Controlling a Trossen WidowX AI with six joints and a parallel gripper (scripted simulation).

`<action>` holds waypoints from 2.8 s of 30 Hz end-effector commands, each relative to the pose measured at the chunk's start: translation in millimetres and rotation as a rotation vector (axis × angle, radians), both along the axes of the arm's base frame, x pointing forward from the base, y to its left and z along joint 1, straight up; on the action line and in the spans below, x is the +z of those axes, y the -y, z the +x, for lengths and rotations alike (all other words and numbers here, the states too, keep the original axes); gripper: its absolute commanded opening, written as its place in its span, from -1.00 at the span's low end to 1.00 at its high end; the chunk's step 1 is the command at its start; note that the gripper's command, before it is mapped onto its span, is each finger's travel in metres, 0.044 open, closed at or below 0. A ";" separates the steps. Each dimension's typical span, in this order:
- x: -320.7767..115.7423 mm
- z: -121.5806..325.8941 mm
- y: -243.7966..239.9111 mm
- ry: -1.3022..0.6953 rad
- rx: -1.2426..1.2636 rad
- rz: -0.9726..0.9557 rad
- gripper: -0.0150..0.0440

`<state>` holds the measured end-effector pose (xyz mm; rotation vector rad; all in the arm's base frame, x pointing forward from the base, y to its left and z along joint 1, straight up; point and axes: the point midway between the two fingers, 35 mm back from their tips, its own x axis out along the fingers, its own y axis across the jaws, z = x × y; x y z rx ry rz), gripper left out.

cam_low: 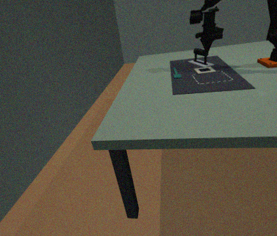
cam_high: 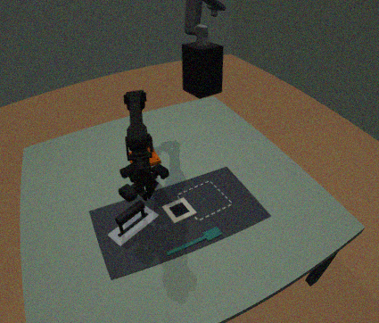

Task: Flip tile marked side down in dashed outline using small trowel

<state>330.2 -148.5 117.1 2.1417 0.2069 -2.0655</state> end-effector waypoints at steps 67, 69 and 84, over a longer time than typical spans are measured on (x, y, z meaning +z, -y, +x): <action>0.0 0.0 0.0 0.000 0.000 0.000 -0.49; 0.0 0.0 0.0 0.000 0.000 0.000 -0.40; 5.5 4.0 15.5 -0.004 0.326 -0.014 0.42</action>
